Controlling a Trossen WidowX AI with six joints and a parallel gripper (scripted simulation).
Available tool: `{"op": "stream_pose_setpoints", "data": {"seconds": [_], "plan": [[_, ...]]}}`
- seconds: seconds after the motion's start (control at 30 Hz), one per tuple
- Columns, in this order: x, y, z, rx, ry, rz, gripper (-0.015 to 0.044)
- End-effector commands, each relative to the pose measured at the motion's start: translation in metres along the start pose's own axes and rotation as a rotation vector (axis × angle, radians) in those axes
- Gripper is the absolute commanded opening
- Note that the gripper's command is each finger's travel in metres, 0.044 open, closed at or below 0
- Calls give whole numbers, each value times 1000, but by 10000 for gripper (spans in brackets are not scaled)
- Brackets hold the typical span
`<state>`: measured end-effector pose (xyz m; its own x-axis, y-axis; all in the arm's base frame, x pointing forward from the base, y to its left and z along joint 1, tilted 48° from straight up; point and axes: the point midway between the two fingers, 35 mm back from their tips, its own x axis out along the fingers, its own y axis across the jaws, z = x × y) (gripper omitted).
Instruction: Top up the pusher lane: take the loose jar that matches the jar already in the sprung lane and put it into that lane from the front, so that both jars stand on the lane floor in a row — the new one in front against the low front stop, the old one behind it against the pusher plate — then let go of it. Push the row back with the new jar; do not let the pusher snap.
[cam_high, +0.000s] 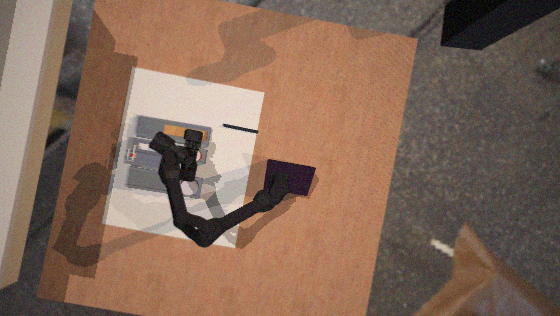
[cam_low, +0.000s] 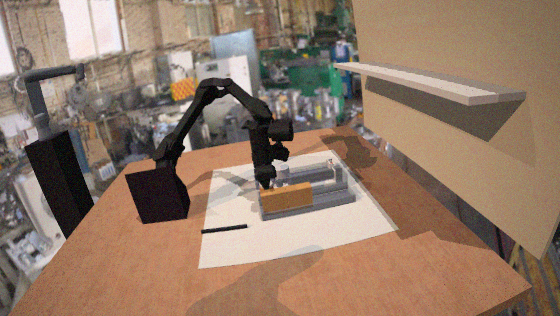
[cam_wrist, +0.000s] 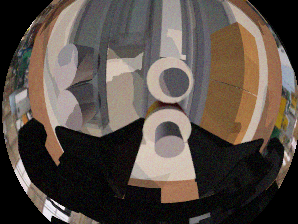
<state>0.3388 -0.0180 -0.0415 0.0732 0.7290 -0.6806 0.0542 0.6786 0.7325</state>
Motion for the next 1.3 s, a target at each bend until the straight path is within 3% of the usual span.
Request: {"op": "stream_pose_setpoints", "data": {"seconds": [0.0, 1.27], "plan": [[3, 2, 4, -11, -11, 8, 0], [17, 3, 1, -10, -11, 8, 0]]}}
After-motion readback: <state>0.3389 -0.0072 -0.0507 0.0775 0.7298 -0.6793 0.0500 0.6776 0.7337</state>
